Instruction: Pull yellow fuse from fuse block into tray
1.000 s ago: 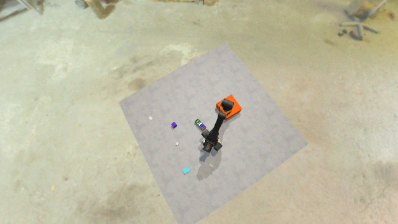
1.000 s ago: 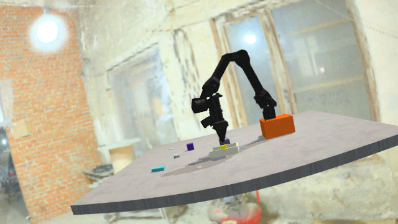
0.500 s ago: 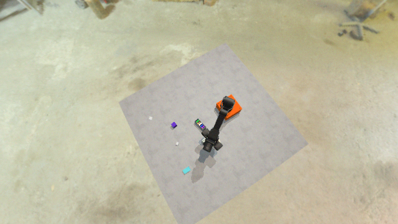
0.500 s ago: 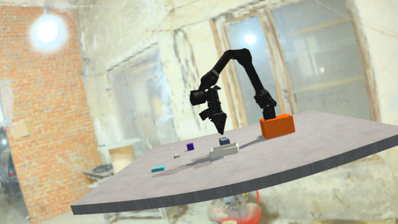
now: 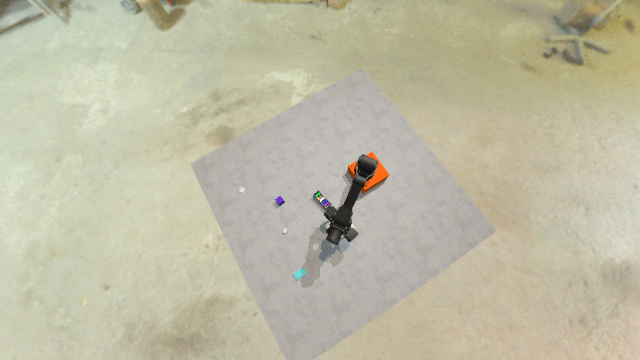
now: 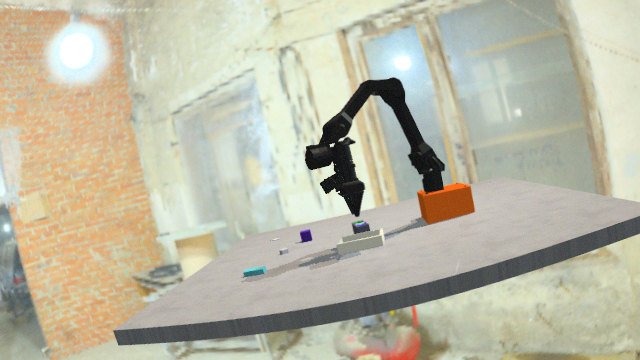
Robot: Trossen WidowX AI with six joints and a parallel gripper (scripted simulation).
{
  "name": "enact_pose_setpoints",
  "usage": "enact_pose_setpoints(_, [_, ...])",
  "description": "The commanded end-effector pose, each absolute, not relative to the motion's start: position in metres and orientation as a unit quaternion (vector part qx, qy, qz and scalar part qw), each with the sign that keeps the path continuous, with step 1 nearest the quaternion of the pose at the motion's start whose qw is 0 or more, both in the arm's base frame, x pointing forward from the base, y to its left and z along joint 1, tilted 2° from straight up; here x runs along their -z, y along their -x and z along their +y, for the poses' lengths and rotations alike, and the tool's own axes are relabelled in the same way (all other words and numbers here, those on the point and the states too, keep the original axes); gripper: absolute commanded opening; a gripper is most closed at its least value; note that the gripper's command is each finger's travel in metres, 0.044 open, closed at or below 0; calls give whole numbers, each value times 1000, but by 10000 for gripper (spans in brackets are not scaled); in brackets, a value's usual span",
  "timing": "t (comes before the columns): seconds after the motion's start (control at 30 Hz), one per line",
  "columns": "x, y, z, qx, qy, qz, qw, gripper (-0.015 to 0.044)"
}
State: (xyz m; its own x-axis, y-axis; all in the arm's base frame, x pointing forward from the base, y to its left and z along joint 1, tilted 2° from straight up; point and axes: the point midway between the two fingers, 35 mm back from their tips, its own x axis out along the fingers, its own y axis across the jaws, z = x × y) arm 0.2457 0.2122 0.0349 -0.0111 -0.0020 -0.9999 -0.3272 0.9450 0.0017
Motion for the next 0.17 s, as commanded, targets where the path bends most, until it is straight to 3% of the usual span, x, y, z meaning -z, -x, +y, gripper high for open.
enact_pose_setpoints(0.0, [-35, -246, 212, -117, 117, 701, 693, 330])
enact_pose_setpoints(0.13, [-35, -246, 212, -117, 117, 701, 693, 330])
